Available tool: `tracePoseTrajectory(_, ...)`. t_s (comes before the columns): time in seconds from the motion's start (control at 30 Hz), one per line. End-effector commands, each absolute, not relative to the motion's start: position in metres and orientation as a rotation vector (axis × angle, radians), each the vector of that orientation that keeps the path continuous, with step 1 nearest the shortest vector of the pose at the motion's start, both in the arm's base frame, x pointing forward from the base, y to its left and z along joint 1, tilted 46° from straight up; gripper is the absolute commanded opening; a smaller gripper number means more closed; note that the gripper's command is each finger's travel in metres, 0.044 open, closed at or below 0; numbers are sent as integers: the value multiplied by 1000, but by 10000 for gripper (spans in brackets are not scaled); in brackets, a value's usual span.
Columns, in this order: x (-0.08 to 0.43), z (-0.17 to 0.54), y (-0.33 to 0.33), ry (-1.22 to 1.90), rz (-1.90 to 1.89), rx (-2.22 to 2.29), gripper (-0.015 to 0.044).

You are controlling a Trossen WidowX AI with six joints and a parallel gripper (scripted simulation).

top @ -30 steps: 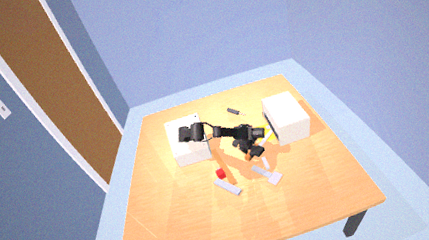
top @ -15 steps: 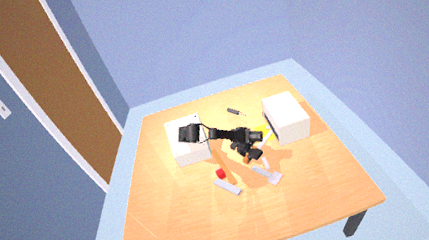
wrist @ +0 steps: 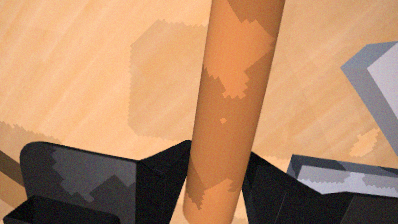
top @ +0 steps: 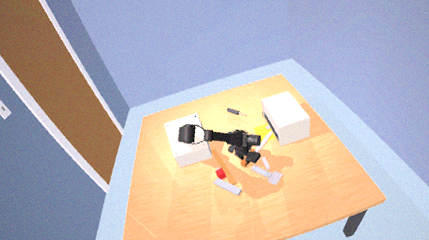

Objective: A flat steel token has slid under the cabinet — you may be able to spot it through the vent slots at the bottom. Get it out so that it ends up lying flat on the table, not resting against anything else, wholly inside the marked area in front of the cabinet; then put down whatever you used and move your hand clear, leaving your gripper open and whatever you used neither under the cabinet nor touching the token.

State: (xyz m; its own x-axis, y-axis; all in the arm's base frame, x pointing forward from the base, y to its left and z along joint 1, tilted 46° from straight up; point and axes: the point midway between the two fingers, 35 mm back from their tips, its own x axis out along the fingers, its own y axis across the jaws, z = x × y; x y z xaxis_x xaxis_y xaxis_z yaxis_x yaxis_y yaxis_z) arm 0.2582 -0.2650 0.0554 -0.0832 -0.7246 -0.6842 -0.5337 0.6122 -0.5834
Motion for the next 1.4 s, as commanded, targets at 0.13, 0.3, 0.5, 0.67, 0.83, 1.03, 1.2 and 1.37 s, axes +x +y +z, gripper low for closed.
tracePoseTrajectory(0.13, 246, 61, -270, 1749, -213, -1028, 0)
tracePoseTrajectory(0.3, 243, 64, -272, 1749, -214, -1029, 0)
tracePoseTrajectory(0.5, 243, 65, -272, 1749, -219, -1030, 0)
tracePoseTrajectory(0.67, 238, 68, -274, 1749, -218, -1029, 0)
tracePoseTrajectory(0.83, 234, 72, -276, 1749, -218, -1028, 0)
tracePoseTrajectory(1.03, 228, 75, -278, 1749, -217, -1028, 0)
tracePoseTrajectory(1.2, 223, 78, -279, 1749, -217, -1028, 0)
tracePoseTrajectory(1.37, 218, 81, -281, 1750, -217, -1028, 0)
